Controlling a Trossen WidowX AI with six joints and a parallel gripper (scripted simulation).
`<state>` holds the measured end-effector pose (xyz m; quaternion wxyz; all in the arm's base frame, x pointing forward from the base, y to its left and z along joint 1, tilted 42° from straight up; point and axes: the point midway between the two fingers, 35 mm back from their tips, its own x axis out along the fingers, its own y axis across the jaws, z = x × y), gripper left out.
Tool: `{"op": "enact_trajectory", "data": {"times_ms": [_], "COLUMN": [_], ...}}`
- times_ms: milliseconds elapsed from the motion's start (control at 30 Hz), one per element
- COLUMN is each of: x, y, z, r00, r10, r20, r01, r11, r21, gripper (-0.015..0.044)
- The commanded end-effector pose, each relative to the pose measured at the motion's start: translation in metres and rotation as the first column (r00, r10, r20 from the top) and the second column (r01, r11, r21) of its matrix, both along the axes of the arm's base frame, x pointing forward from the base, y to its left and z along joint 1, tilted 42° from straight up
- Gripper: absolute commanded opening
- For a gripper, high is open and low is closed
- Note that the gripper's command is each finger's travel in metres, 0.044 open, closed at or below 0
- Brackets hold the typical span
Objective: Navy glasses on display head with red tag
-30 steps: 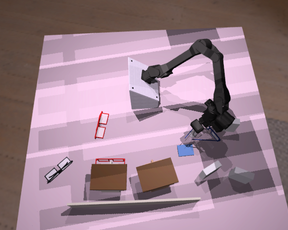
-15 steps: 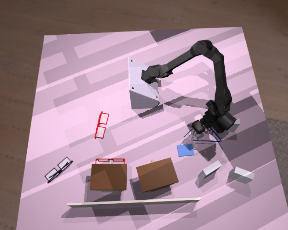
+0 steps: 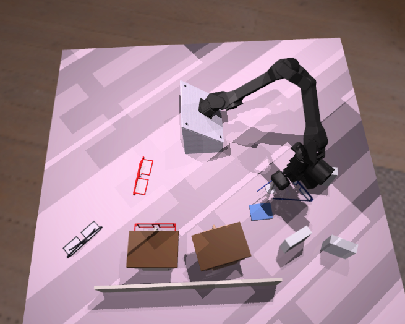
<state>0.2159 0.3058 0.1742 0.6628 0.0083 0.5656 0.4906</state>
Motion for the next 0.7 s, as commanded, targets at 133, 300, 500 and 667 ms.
{"op": "enact_trajectory", "data": {"times_ms": [133, 300, 500, 667], "x": [0.0036, 0.0026, 0.002, 0.0017], "y": [0.0024, 0.0016, 0.0012, 0.001], "z": [0.0045, 0.004, 0.0037, 0.0035], "r00": [1.0, 1.0, 1.0, 1.0], "r10": [-0.004, -0.004, -0.004, -0.004], "r20": [0.011, 0.011, 0.011, 0.011], "r01": [0.004, 0.004, 0.004, 0.004], "r11": [1.0, 1.0, 1.0, 1.0], "r21": [0.005, 0.005, 0.005, 0.005], "gripper": [0.0, 0.0, 0.0, 0.0]}}
